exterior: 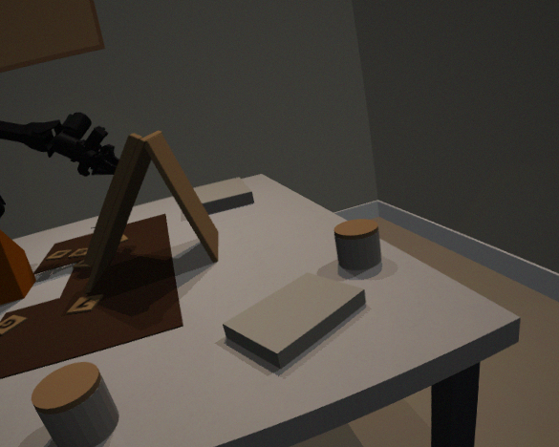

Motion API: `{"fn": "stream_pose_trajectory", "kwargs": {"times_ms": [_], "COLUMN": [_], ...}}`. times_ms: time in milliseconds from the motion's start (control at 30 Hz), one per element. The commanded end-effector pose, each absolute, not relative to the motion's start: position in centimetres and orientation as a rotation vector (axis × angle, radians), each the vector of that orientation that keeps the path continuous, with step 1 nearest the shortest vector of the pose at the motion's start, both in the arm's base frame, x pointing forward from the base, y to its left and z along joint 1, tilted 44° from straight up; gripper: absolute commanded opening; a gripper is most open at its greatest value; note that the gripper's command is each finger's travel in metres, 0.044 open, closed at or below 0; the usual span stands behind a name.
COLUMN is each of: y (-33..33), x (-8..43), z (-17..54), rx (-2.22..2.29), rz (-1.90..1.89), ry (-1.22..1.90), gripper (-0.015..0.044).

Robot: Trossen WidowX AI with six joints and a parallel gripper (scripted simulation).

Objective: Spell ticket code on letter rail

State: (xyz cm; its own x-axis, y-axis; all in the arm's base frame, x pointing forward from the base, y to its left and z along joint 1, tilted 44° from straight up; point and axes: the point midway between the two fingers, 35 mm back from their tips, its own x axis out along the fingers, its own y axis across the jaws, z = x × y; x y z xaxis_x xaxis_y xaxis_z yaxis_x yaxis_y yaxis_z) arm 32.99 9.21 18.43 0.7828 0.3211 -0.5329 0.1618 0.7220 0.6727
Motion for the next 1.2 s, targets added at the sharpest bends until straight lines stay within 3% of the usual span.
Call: {"fn": "stream_pose_trajectory", "kwargs": {"times_ms": [0,567,1167], "y": [10.6,12.4,12.4], "x": [32.1,36.0,35.9], "z": [19.3,16.8,16.8], "rx": [0.769,0.77,0.77], "rz": [0.149,0.15,0.15], "ry": [0.663,0.661,0.661], "gripper": [0.0,0.0,0.0]}}
